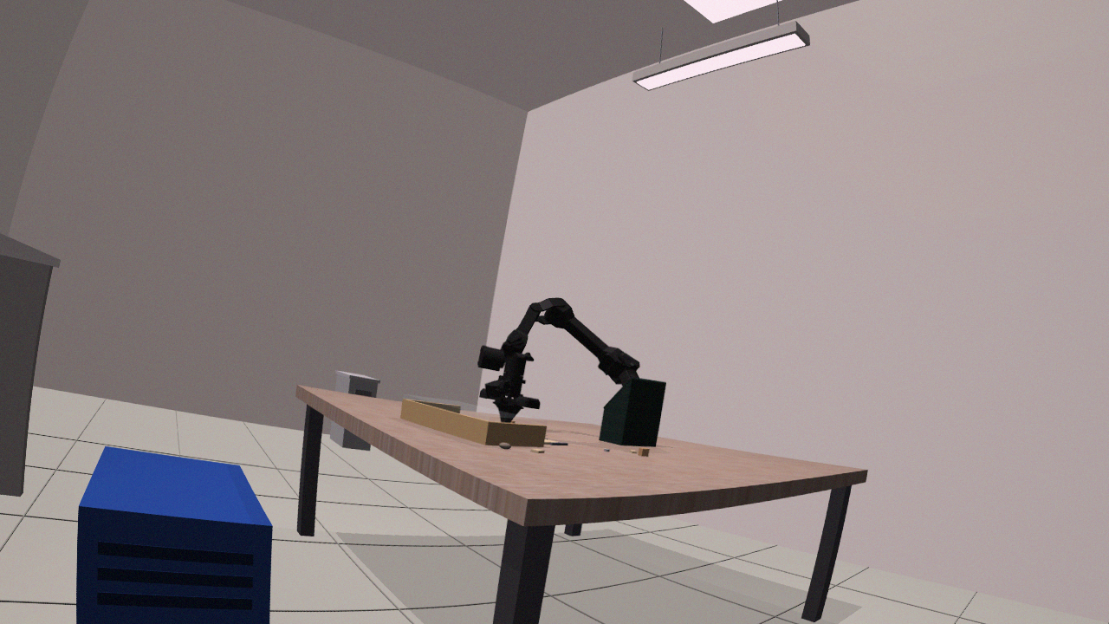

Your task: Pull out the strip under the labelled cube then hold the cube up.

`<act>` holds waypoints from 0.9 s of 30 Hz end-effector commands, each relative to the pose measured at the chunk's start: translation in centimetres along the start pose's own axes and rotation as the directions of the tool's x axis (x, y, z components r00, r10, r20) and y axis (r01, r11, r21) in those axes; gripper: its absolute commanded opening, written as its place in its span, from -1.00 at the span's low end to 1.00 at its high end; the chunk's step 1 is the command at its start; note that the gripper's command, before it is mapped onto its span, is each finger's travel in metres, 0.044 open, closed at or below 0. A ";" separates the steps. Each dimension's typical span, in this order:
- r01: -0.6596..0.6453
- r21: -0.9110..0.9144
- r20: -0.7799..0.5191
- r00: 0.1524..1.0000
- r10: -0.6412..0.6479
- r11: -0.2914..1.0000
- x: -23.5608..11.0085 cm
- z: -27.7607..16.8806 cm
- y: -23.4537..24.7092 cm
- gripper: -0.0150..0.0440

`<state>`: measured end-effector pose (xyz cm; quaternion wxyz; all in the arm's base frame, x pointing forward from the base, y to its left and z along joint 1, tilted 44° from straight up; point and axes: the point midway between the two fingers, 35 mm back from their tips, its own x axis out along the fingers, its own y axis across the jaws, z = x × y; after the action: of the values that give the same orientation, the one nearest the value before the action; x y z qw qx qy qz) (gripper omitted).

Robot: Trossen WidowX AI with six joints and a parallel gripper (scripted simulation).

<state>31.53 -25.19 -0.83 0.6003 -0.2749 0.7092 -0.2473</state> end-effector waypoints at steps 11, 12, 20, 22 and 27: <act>-0.008 -0.006 -0.030 1.000 0.008 1.000 0.7 -3.0 0.2 -0.49; -0.008 -0.007 -0.030 1.000 0.008 1.000 0.7 -3.2 0.2 -0.49; -0.008 -0.007 -0.031 0.999 0.008 1.000 0.7 -4.3 0.2 -0.49; -0.008 -0.007 -0.031 0.999 0.008 1.000 0.6 -4.6 0.2 -0.49; -0.008 -0.007 -0.031 0.999 0.008 1.000 0.6 -5.3 0.2 -0.49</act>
<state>27.77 -25.04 -0.20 0.6007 -0.2761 0.7084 -0.2471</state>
